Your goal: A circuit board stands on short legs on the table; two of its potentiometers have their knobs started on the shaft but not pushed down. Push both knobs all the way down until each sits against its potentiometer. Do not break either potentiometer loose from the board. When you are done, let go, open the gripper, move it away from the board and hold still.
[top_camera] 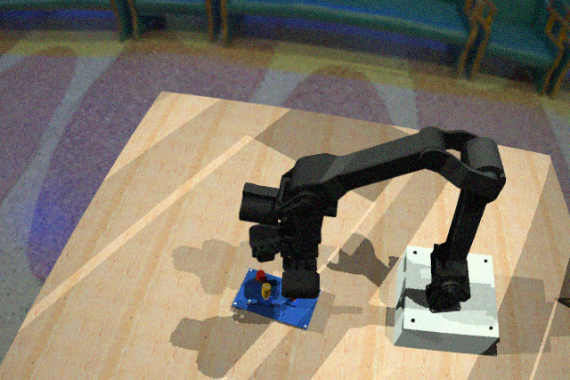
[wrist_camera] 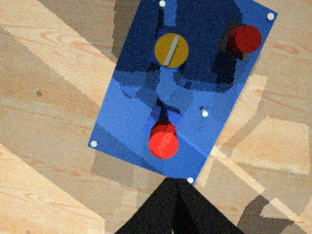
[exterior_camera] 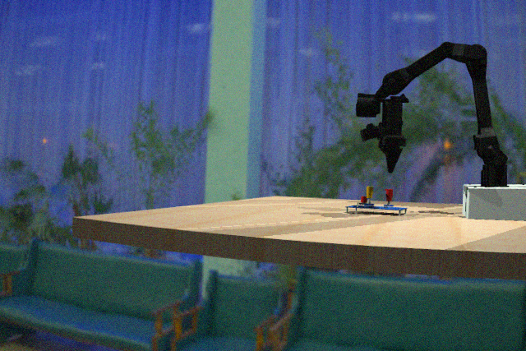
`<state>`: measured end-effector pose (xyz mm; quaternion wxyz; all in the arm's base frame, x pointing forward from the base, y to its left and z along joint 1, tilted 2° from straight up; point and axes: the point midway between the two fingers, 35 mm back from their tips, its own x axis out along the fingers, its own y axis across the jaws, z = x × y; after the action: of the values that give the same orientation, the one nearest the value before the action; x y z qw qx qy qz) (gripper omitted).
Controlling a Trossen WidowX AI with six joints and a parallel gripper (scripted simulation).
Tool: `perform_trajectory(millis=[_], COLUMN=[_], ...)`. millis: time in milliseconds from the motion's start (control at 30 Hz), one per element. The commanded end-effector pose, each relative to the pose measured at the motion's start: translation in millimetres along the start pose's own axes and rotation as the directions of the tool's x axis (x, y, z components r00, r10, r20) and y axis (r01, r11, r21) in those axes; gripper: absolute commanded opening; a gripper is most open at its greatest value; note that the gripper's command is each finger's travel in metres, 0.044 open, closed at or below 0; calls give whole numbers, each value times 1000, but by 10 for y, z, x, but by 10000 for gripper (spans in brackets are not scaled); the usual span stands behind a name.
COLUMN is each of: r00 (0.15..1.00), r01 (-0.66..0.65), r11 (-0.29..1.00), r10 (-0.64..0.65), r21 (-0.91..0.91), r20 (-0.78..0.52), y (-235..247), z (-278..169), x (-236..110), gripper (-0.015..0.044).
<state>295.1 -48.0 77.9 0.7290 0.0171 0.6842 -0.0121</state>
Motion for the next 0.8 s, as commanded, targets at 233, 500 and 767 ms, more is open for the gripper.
perform_trajectory(millis=[233, 500, 767], r00=[1000, 1000, 1000], r01=[-15, -15, -15], r11=[1000, 1000, 1000], r10=[15, 15, 15], r21=[-18, -18, -18], r20=[-9, -9, -9], y=[40, 40, 41], z=[3, 3, 4], x=[207, 210, 310], gripper=[0, 0, 0])
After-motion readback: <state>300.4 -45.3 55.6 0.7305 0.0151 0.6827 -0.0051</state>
